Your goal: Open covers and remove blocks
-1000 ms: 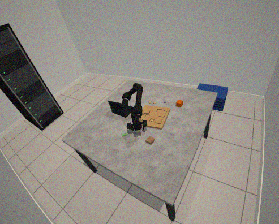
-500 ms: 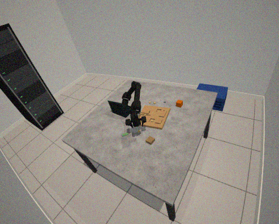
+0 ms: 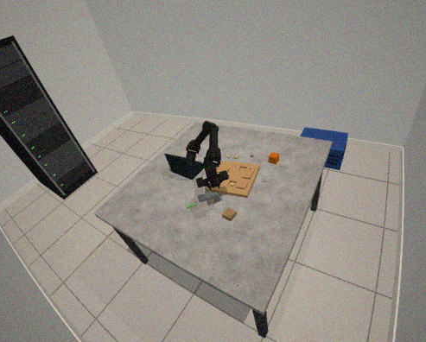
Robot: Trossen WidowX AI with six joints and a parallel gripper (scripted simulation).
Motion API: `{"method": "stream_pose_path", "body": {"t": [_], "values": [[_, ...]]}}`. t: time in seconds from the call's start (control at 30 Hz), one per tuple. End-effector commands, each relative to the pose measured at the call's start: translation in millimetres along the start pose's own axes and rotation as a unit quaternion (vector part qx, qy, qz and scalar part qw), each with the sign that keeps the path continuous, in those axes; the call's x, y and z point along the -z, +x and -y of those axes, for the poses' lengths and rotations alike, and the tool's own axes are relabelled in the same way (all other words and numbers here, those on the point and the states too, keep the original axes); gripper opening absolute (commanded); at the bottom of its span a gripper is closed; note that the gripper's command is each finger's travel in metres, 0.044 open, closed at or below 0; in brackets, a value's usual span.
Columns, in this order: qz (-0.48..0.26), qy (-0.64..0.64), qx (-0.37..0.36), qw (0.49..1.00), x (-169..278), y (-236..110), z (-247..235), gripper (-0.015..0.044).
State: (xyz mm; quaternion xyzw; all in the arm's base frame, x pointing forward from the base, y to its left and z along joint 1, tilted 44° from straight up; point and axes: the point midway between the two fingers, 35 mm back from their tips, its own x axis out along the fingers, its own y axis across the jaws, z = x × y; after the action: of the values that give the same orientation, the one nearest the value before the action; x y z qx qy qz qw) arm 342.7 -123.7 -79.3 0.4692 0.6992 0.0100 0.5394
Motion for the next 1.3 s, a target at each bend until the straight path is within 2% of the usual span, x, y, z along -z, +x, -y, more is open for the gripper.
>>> {"method": "stream_pose_path", "body": {"t": [0.0, 0.17, 0.67, 0.87, 1.27], "values": [[-0.003, -0.048, -0.001, 0.999, 9, 1, -21, 0.0125], [-0.003, -0.113, -0.002, 0.994, 20, 0, -48, 0.0], [-0.007, -0.304, -0.01, 0.953, 65, 3, -117, 0.0], [-0.007, -0.312, -0.01, 0.95, 66, 5, -120, 0.0], [-0.007, -0.312, -0.011, 0.95, 68, 52, -121, 0.0]]}}
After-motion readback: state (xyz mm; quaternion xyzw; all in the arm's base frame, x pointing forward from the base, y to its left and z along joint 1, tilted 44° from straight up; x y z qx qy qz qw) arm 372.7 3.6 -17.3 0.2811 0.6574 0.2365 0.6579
